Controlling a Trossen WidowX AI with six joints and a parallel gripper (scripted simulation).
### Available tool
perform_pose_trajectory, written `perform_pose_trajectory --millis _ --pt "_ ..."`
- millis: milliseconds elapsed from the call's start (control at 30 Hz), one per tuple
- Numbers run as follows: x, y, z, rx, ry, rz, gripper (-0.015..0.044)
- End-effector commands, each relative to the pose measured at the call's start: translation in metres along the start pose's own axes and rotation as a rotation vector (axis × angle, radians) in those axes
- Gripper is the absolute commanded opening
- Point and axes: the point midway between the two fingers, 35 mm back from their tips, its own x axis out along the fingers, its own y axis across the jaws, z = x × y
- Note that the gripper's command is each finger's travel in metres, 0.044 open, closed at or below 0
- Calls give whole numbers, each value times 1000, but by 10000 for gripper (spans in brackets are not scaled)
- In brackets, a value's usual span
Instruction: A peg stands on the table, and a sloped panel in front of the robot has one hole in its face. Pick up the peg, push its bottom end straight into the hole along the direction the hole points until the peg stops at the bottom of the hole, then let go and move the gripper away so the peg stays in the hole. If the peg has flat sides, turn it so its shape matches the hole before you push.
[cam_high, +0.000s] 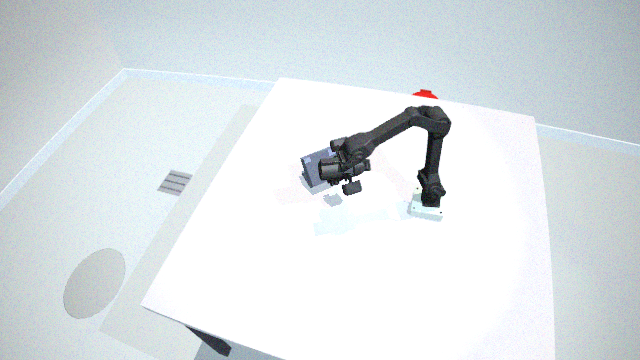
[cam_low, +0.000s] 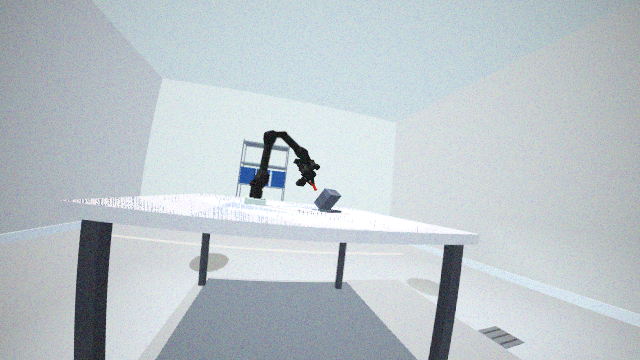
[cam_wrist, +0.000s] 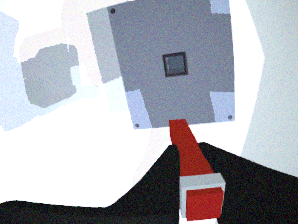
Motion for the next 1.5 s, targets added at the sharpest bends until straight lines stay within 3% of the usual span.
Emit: perform_pose_trajectory --millis 0,700,1467 --pt "-4 2 3 -6 -14 -20 0" --pt "-25 12 16 -57 -87 -104 0" --pt "-2 11 26 -70 -112 -125 0"
